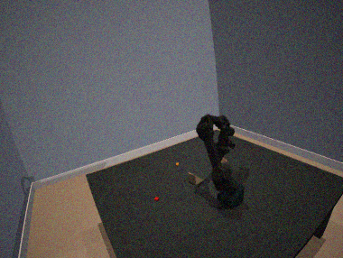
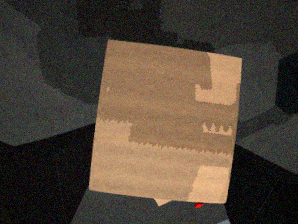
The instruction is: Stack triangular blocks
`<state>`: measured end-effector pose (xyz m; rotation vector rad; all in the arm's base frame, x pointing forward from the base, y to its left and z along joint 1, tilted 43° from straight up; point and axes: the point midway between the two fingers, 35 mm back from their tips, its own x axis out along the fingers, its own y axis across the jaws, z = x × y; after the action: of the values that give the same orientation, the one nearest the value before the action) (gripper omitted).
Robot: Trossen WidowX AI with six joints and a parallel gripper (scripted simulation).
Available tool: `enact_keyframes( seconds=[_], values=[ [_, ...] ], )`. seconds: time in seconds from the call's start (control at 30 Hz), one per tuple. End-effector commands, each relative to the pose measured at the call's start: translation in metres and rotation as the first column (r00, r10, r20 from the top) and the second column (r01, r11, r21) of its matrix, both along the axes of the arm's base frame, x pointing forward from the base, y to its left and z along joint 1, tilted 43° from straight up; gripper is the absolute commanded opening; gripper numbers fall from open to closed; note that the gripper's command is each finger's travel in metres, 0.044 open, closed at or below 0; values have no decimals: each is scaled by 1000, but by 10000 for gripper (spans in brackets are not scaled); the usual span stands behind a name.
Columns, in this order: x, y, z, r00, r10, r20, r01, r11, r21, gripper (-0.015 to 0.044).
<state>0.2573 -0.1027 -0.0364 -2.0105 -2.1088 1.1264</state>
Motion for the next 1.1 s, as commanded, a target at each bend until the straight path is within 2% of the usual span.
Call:
enact_keyframes(
  seconds=[0.0, 0.23, 0.5, 1.07],
  values=[
    [3, 3, 4, 992, 51, 115, -54, 998, 17, 0],
    [6, 9, 8, 934, 148, 324, -168, 985, 32, 0],
    [10, 16, 13, 804, 238, 545, -297, 955, 20, 0],
    [18, 31, 23, 346, 324, 880, -522, 846, -106, 0]
  ],
)
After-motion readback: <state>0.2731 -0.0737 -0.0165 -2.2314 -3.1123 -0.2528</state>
